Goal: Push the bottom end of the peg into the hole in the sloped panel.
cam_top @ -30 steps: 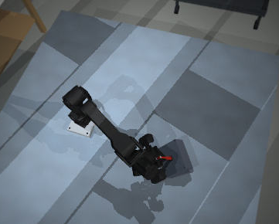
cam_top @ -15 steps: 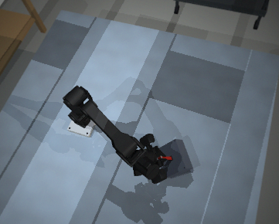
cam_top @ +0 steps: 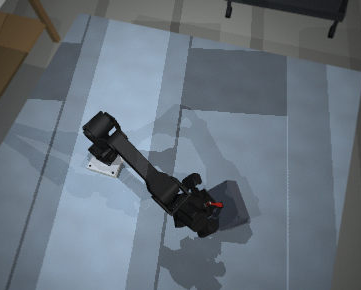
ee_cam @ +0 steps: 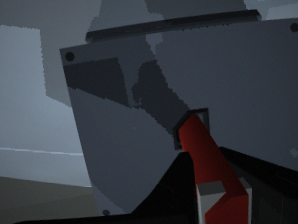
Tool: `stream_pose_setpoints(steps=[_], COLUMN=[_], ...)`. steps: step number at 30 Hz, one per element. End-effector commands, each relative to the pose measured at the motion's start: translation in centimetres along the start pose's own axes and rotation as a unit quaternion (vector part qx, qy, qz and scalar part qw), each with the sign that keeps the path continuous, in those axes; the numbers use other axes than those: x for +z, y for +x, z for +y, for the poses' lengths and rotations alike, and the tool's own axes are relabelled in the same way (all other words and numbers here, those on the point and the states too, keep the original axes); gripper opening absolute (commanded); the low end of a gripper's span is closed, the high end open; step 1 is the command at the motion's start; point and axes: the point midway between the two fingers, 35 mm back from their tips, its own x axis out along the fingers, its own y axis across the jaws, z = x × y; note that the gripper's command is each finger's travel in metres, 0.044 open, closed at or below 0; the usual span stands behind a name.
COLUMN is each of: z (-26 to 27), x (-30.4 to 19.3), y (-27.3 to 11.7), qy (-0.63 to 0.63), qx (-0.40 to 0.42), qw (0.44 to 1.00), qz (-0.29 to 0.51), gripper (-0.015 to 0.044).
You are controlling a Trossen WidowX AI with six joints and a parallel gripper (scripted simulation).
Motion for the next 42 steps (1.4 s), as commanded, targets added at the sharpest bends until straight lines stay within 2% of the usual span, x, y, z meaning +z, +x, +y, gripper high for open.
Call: stream_pose_setpoints(steps=[1, 40, 42], z=[-0.1, -0.1, -0.1], x=[0.0, -0.1, -0.1], y=[0.4, 1.3, 1.3], qy=[0.001, 0.000, 0.000], qx=[-0.002, 0.000, 0.000], qw=[1.000, 1.000, 1.000], qz=[0.000, 0.000, 0.000], gripper=[0.0000, 0.0000, 0.0053])
